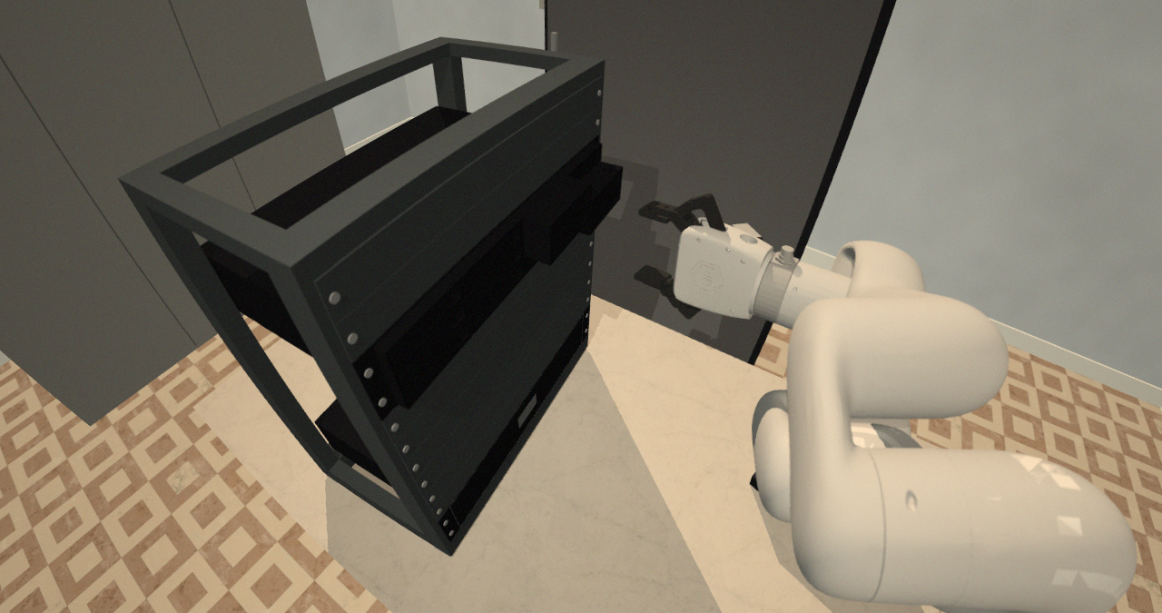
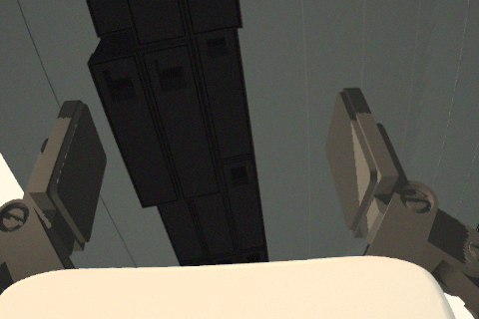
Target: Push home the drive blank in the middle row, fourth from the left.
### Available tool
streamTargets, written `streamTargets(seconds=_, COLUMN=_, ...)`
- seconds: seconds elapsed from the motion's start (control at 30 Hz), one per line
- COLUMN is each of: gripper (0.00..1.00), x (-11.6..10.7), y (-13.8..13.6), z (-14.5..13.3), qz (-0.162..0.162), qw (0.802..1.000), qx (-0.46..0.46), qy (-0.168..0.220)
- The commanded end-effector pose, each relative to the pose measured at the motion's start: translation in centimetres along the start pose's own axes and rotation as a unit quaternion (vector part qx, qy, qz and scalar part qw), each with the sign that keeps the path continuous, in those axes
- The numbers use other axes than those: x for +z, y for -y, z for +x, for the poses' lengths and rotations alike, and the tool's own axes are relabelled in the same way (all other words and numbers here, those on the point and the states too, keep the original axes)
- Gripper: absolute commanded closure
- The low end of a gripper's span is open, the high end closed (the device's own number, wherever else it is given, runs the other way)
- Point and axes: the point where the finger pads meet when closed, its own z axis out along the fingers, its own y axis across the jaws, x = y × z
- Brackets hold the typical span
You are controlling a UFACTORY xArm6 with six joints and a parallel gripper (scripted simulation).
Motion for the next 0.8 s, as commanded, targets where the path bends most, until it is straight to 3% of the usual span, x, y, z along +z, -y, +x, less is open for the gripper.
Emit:
streamTargets(seconds=0.0, gripper=0.00, x=-1.9, y=0.4, z=-1.6, qz=0.015, qw=0.999, qx=-0.023, qy=0.041)
streamTargets(seconds=0.33, gripper=0.00, x=-3.8, y=0.8, z=-3.5, qz=0.040, qw=0.995, qx=-0.046, qy=0.080)
streamTargets(seconds=0.77, gripper=0.00, x=-4.5, y=0.9, z=-4.2, qz=0.050, qw=0.993, qx=-0.053, qy=0.093)
